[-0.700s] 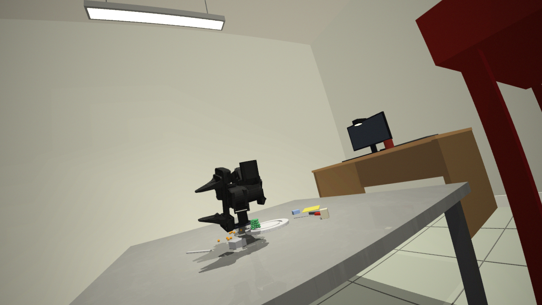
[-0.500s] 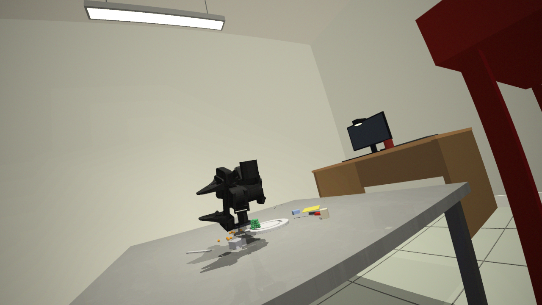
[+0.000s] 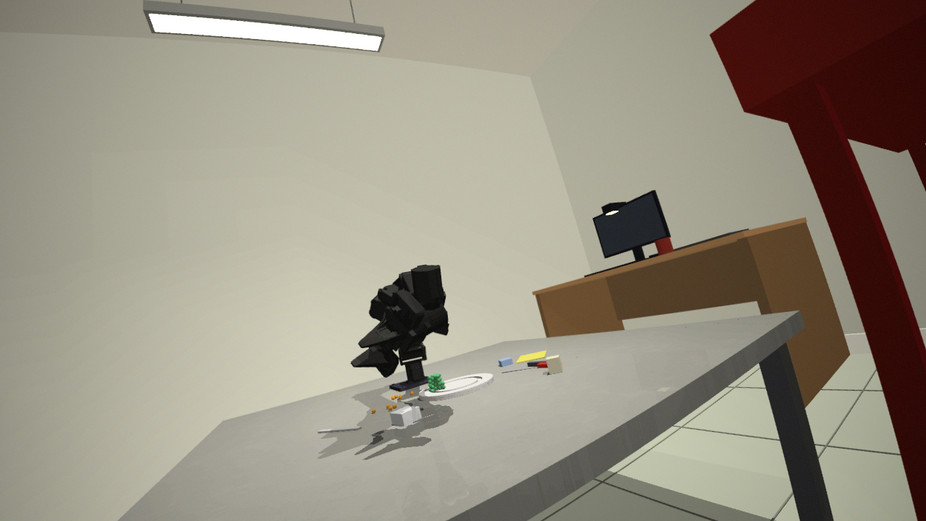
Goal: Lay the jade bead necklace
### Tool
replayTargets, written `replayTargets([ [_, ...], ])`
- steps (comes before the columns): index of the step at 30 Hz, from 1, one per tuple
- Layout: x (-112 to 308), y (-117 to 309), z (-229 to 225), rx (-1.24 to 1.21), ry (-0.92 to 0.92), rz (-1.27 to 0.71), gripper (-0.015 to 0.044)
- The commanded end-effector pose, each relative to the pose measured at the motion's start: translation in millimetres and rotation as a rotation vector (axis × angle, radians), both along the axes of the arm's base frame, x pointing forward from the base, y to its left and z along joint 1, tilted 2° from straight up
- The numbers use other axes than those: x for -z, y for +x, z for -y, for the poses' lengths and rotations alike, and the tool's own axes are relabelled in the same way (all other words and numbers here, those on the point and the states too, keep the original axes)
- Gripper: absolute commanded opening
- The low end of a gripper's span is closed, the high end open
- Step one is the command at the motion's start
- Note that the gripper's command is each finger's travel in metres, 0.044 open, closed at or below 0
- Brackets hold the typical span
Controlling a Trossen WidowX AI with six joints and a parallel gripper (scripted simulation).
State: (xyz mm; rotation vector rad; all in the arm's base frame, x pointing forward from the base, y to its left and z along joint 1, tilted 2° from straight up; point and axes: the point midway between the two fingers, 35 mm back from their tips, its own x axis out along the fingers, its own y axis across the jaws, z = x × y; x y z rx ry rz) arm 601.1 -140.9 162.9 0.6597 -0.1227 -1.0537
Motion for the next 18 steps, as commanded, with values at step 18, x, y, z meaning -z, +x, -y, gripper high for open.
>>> replayTargets([
  [18,30,-45,-40,-0.443,-0.130,-0.706,0.0250],
])
